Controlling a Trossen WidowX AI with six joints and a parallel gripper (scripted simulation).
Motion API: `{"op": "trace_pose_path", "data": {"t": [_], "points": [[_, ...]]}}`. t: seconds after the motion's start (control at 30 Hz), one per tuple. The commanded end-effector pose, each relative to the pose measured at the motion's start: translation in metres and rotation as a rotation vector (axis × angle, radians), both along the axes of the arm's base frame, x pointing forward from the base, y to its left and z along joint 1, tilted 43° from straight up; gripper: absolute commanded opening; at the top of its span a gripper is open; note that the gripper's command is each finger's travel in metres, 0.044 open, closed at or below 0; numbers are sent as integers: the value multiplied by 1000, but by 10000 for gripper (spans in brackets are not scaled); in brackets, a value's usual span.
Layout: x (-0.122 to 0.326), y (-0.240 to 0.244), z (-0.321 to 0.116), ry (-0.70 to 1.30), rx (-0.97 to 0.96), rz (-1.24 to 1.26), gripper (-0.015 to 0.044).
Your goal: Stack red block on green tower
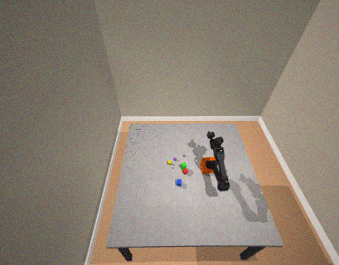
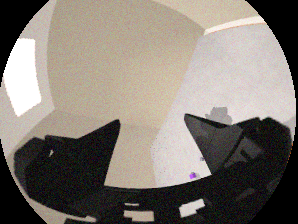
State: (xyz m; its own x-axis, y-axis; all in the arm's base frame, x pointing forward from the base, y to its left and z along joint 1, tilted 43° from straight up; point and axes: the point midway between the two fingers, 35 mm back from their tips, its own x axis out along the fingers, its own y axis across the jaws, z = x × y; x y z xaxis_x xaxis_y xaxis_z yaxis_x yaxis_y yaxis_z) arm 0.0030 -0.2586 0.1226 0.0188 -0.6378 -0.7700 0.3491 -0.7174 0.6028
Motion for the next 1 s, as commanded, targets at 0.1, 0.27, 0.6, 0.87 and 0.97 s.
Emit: {"op": "trace_pose_path", "data": {"t": [0.1, 0.27, 0.6, 0.87, 0.97], "points": [[54, 10, -18, -9, 154, 292, 440], [93, 27, -30, -12, 270, 511, 440], [159, 78, -50, -20, 502, 926, 440], [197, 131, -59, -27, 700, 1224, 440], [207, 152, -62, -29, 777, 1327, 440]]}}
